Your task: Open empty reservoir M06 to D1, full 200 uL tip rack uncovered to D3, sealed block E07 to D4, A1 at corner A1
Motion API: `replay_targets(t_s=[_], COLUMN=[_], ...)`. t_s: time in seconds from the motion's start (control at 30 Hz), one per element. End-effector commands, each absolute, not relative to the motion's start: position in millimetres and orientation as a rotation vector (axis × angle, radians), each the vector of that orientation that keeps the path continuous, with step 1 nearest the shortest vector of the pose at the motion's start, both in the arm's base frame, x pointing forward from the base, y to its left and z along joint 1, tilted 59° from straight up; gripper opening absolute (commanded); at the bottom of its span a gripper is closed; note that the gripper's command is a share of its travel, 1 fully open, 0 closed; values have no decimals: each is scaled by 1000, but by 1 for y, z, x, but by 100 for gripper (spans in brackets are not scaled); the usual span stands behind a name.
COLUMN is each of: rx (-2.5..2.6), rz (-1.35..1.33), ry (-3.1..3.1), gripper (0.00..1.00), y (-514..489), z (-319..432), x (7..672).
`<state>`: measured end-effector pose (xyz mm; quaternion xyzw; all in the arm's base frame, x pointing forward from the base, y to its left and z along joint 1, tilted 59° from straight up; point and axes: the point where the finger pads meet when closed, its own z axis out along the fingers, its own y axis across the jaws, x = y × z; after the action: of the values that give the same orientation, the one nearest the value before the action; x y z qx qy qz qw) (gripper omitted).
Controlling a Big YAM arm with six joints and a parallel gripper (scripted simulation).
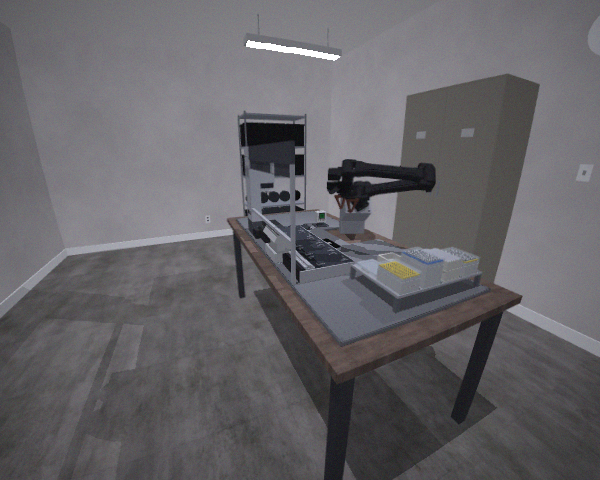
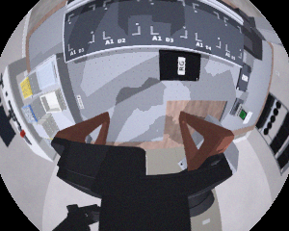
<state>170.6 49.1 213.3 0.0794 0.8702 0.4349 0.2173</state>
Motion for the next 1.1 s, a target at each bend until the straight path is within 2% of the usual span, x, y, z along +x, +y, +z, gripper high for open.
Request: replay_targets(t_s=[0.0,0.57,1.07], rx=[166,141,-126], rz=[1194,1149,1077], ry=[2399,2388,2339], gripper=[100,100,100], y=[38,-21,-7], z=[209,175,168], x=[176,216,213])
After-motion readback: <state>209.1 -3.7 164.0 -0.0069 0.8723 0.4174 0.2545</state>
